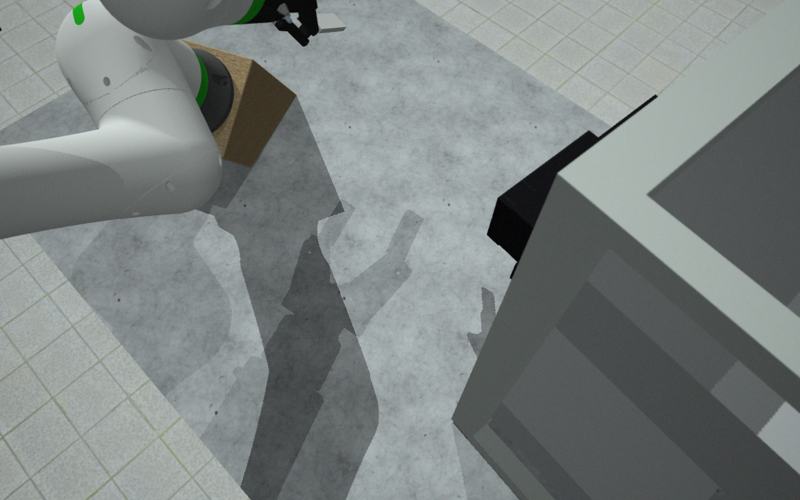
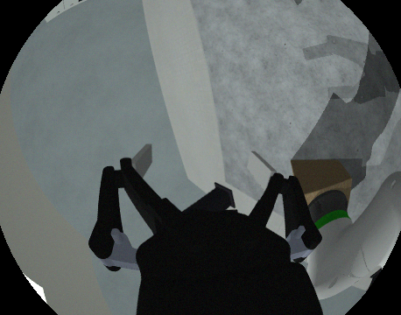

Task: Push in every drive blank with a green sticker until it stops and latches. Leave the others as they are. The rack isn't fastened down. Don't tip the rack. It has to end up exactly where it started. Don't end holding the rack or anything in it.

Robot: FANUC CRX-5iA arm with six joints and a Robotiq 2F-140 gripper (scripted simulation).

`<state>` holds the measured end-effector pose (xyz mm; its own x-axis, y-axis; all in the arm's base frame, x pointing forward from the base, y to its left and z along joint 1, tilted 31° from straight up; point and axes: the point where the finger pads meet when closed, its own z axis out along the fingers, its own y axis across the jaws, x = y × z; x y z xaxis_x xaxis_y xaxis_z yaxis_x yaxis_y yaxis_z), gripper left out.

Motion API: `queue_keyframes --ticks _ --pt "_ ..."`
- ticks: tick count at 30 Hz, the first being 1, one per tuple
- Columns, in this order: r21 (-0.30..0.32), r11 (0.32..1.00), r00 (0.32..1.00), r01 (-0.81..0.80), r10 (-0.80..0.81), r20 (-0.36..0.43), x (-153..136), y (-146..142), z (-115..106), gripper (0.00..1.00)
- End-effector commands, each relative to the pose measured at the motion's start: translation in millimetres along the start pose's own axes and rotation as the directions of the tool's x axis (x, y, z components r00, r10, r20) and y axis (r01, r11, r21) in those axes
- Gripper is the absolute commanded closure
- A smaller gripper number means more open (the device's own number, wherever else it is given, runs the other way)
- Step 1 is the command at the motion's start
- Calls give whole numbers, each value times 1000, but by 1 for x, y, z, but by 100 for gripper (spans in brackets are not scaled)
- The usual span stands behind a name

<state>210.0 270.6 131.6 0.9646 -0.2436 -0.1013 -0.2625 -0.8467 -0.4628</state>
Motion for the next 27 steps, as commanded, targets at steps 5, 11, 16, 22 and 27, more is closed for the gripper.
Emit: queue_keyframes --ticks 5,11,16,22,27 --pt "77 993 996 -85 84 18 -6 -31 11 0" --pt "127 981 989 -147 143 38 -9 -52 17 0" --pt "193 952 971 -236 227 72 -13 -81 23 0" --pt "271 893 932 -360 336 132 -17 -118 30 0" --pt "308 850 904 -427 393 170 -18 -138 32 0"
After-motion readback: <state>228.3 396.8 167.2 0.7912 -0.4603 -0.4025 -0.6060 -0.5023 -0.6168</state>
